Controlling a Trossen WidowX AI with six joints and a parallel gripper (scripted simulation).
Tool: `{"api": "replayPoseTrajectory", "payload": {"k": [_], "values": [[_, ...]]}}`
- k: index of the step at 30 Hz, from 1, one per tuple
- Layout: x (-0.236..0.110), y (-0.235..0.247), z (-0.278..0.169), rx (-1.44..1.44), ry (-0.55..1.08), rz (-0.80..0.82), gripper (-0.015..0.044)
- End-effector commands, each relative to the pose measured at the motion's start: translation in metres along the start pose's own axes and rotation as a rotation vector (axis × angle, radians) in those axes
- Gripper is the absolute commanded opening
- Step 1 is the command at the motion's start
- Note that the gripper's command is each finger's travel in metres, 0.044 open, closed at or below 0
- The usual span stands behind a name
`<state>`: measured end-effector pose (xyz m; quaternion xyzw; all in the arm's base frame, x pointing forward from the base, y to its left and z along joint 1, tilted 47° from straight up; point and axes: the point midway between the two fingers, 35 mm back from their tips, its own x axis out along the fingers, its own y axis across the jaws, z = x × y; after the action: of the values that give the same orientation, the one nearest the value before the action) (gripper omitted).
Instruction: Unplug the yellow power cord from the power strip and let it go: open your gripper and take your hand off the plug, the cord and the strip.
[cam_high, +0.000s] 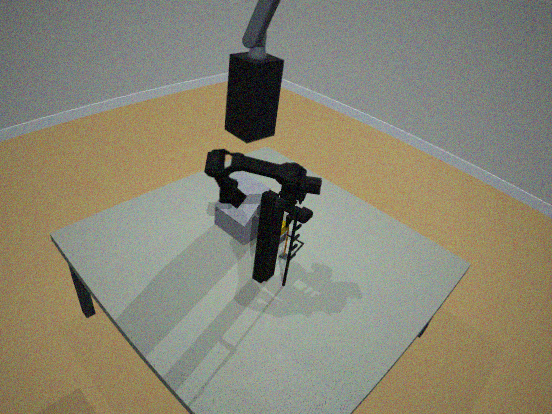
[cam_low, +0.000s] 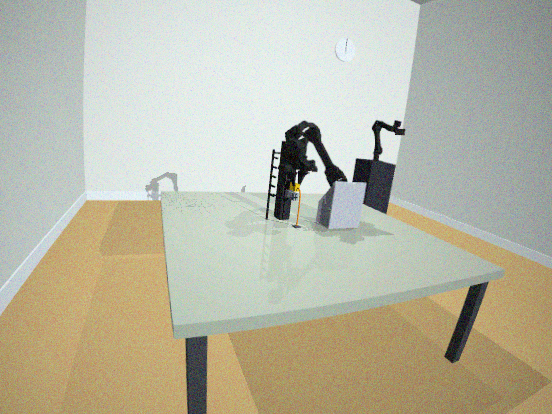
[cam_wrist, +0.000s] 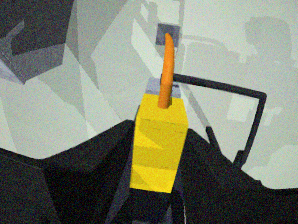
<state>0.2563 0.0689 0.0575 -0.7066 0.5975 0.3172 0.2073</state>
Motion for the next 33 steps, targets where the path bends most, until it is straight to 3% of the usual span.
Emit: {"api": "replayPoseTrajectory", "payload": {"k": [1, 9, 33], "values": [[-0.001, 0.0, 0.0, 0.0, 0.0, 0.0, 0.0055], [-0.001, 0.0, 0.0, 0.0, 0.0, 0.0, 0.0002], [-0.003, -0.002, 0.035, -0.003, -0.004, -0.004, 0.0]]}}
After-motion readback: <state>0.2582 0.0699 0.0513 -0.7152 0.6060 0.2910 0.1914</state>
